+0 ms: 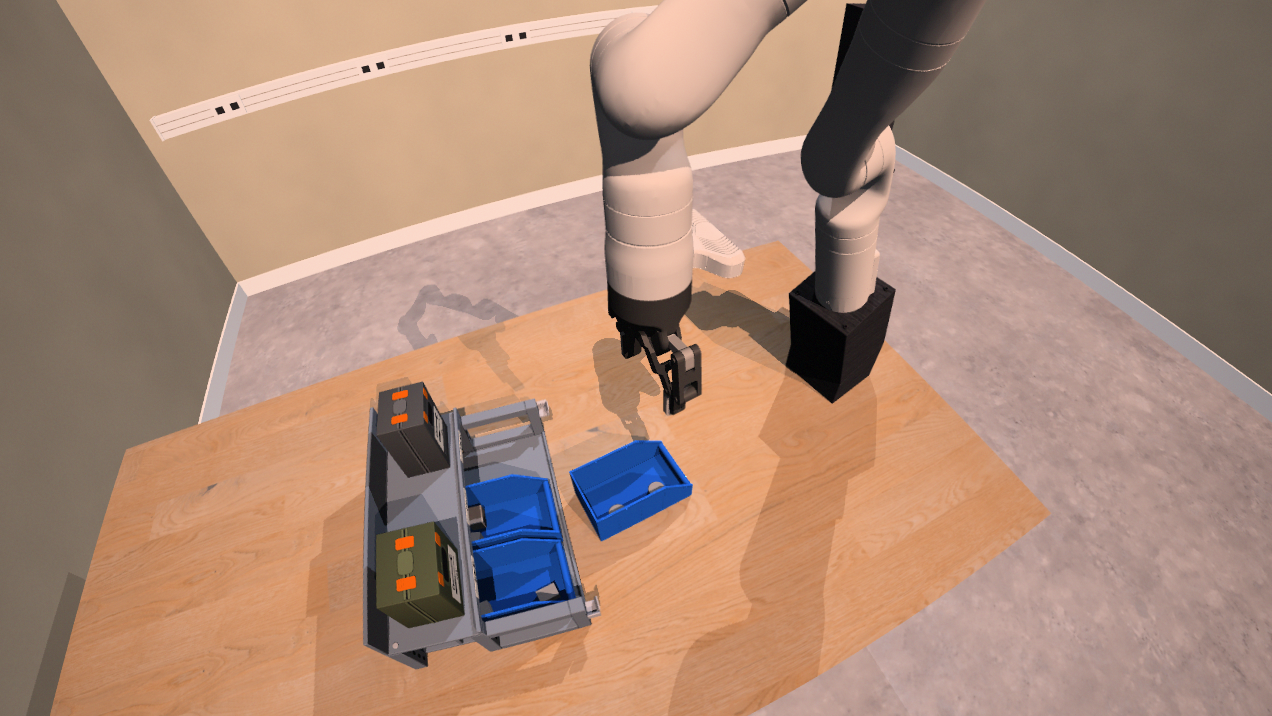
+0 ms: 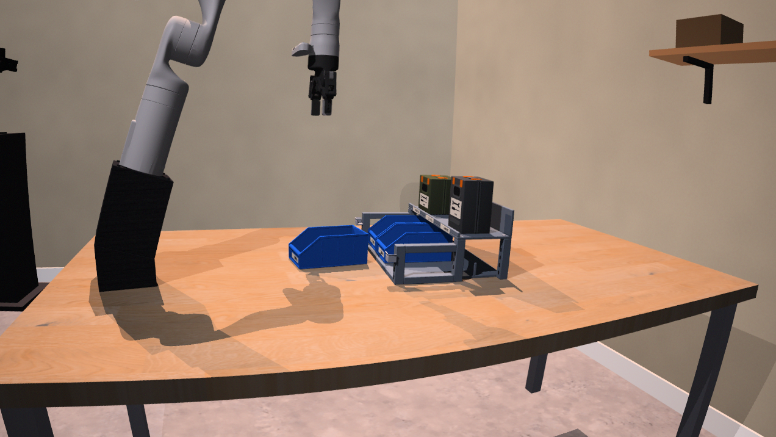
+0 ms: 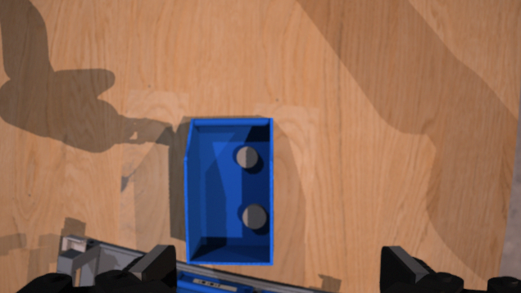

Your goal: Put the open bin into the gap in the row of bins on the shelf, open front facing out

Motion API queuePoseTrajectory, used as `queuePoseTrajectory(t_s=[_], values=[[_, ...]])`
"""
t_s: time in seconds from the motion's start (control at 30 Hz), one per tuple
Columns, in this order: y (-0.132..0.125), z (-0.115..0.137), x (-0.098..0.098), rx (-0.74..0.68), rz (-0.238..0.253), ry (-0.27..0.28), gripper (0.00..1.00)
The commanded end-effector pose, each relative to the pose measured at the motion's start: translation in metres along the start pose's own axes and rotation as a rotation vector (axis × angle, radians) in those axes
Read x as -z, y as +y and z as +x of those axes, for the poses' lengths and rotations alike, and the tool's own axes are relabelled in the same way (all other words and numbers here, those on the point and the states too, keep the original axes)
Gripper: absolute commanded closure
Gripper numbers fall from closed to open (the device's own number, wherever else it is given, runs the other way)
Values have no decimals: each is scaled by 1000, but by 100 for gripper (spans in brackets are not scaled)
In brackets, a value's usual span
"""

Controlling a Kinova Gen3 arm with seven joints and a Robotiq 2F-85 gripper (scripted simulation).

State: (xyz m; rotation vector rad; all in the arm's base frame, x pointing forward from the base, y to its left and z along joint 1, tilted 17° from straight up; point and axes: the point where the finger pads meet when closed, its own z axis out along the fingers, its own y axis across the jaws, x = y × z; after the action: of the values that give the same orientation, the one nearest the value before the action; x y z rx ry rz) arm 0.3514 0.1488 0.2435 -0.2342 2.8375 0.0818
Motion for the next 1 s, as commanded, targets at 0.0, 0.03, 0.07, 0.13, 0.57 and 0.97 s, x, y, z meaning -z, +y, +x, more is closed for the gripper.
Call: queuePoseTrajectory(t_s=[0.0,0.03,0.07,0.13,0.57,0.97], values=[[-2,-5,0,4,-1,0,0],[-2,-5,0,4,-1,0,0],[-2,-5,0,4,-1,0,0],[-2,-5,0,4,-1,0,0],[-5,-10,0,4,-1,0,0],[-5,-10,0,4,-1,0,0]])
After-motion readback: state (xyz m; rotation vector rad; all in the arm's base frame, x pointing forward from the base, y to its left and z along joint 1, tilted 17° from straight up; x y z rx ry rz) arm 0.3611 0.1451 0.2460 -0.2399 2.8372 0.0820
